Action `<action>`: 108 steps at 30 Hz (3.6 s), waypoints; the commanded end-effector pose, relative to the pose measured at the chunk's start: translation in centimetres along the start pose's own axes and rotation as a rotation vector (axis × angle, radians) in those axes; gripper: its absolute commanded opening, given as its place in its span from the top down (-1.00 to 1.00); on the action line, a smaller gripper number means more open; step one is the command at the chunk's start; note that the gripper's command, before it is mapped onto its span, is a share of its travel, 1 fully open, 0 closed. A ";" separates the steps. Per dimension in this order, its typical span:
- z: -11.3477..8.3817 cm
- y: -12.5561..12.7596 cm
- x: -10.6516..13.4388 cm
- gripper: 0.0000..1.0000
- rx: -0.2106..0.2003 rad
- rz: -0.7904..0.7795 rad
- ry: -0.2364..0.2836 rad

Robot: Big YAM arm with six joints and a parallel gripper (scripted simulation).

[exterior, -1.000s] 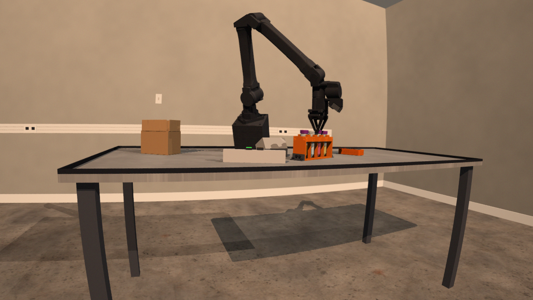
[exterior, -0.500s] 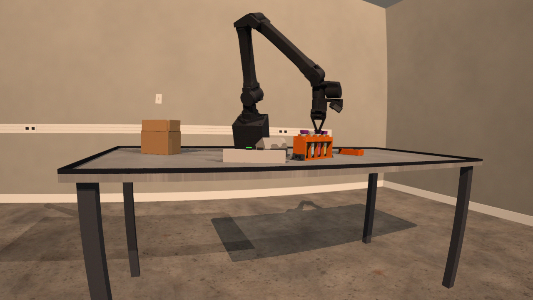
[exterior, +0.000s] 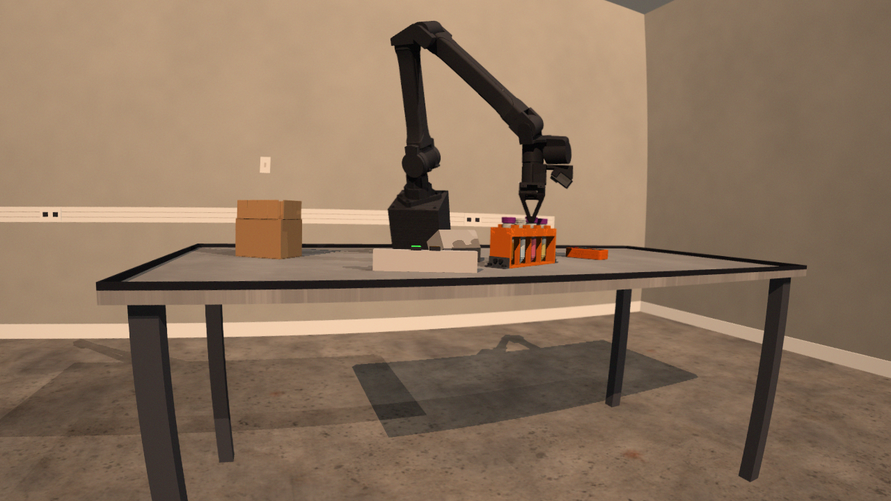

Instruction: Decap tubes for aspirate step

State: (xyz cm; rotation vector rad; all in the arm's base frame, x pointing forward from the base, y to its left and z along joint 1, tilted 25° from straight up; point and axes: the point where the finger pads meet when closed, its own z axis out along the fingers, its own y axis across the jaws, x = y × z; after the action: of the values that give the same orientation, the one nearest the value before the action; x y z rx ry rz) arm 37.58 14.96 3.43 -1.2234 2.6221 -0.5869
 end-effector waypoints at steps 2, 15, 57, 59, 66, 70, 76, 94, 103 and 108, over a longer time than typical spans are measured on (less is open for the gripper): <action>0.3 0.2 -0.2 1.00 -0.002 0.137 0.001; 0.5 0.1 -0.2 1.00 0.000 0.507 0.002; 0.1 0.2 -0.3 0.02 -0.004 0.211 0.003; 0.2 0.2 -0.3 0.02 -0.004 0.131 0.003; 0.2 0.4 -0.1 0.02 -0.005 -0.058 0.004; 0.1 0.6 0.0 0.02 -0.006 -0.061 0.004; -0.5 -0.4 -0.8 1.00 0.006 -0.031 -0.019; 0.2 0.4 -0.3 1.00 -0.002 0.199 0.000; 0.4 0.4 -0.2 1.00 -0.001 0.433 0.002; 0.3 0.2 -0.5 1.00 -0.001 0.604 -0.004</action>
State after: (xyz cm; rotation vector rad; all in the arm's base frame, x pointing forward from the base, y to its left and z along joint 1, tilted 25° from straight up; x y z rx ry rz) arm 37.50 14.93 3.34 -0.5945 2.7627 -0.4965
